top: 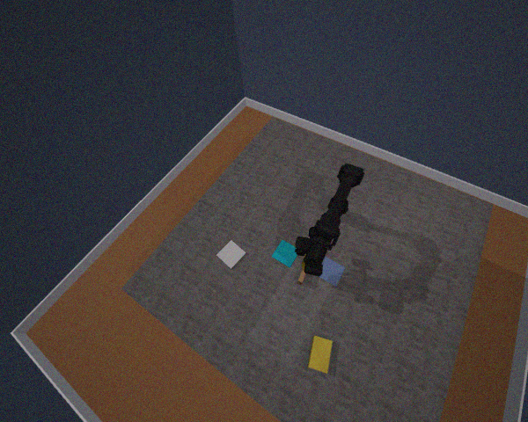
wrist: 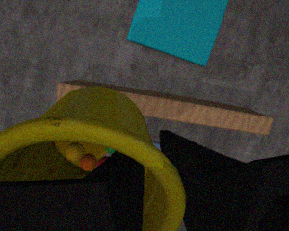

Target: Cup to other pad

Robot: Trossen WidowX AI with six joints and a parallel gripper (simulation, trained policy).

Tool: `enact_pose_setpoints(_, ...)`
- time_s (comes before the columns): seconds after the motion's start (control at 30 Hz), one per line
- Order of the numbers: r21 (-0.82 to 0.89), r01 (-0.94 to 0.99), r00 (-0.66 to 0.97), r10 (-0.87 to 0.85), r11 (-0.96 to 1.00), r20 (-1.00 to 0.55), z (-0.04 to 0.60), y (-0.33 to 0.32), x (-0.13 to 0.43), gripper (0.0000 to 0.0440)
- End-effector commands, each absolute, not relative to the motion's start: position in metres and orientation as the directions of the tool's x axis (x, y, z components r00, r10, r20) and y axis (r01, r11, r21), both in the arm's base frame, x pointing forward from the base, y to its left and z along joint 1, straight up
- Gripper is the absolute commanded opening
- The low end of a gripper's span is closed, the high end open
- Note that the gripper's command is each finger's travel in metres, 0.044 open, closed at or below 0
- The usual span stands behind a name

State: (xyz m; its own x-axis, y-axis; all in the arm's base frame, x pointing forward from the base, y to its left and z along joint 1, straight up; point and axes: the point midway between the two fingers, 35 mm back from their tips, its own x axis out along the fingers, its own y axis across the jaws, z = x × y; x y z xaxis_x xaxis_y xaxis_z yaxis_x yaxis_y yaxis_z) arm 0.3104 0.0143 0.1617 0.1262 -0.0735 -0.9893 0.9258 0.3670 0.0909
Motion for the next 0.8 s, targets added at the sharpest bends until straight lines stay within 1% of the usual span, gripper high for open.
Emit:
enact_pose_setpoints(0.0, 0.106, 0.931, 0.144, -0.085, 0.350, -0.986, 0.163, 0.003, 0.315, 0.0000)
enact_pose_setpoints(0.37, 0.140, 0.952, 0.176, -0.111, 0.273, -0.978, 0.154, -0.036, 0.325, 0.0000)
enact_pose_setpoints(0.77, 0.151, 0.967, 0.181, -0.132, 0.205, -0.975, 0.133, -0.070, 0.323, 0.0000)
